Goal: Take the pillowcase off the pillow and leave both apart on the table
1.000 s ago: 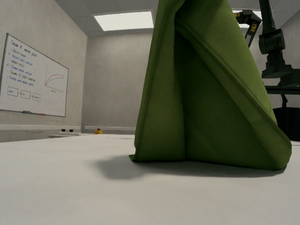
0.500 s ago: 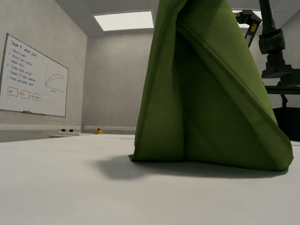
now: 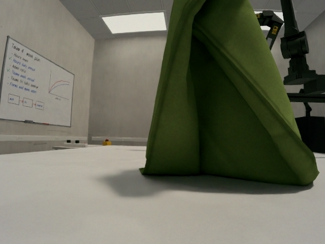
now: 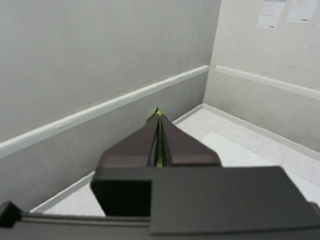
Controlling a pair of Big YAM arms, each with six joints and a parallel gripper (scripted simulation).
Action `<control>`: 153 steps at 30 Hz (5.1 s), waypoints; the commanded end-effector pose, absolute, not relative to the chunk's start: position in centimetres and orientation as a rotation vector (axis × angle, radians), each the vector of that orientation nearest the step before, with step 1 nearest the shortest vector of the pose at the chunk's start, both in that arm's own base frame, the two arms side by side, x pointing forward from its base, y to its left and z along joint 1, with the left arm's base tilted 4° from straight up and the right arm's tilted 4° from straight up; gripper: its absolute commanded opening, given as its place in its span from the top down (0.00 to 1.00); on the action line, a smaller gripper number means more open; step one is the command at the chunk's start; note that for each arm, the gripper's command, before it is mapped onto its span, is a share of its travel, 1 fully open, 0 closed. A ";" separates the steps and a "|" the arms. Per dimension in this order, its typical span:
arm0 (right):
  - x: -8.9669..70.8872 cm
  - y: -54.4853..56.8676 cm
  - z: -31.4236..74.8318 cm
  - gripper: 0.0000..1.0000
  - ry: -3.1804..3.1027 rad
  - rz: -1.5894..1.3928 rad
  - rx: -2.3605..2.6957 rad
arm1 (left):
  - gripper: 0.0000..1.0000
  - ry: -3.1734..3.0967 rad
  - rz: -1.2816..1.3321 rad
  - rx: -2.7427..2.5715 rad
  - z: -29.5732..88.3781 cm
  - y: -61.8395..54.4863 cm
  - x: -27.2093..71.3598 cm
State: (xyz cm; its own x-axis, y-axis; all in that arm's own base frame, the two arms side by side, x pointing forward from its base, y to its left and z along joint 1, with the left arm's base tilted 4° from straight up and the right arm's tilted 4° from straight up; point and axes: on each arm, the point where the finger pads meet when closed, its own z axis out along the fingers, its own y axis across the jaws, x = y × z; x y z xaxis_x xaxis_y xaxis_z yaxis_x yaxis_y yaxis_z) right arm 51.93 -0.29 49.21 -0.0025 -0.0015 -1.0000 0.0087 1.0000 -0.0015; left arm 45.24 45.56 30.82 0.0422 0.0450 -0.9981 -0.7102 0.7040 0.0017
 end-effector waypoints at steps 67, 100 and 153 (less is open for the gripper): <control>51.2 -0.6 52.3 0.40 1.522 -0.025 0.001 | 0.98 1.383 0.681 -0.648 23.8 48.9 41.8; 51.2 -0.6 52.3 0.40 1.522 -0.025 0.001 | 0.98 1.343 0.705 -0.648 18.4 48.4 39.6; 51.2 -0.6 52.3 0.40 1.522 -0.025 0.001 | 0.98 1.580 0.688 -0.856 6.6 50.3 34.1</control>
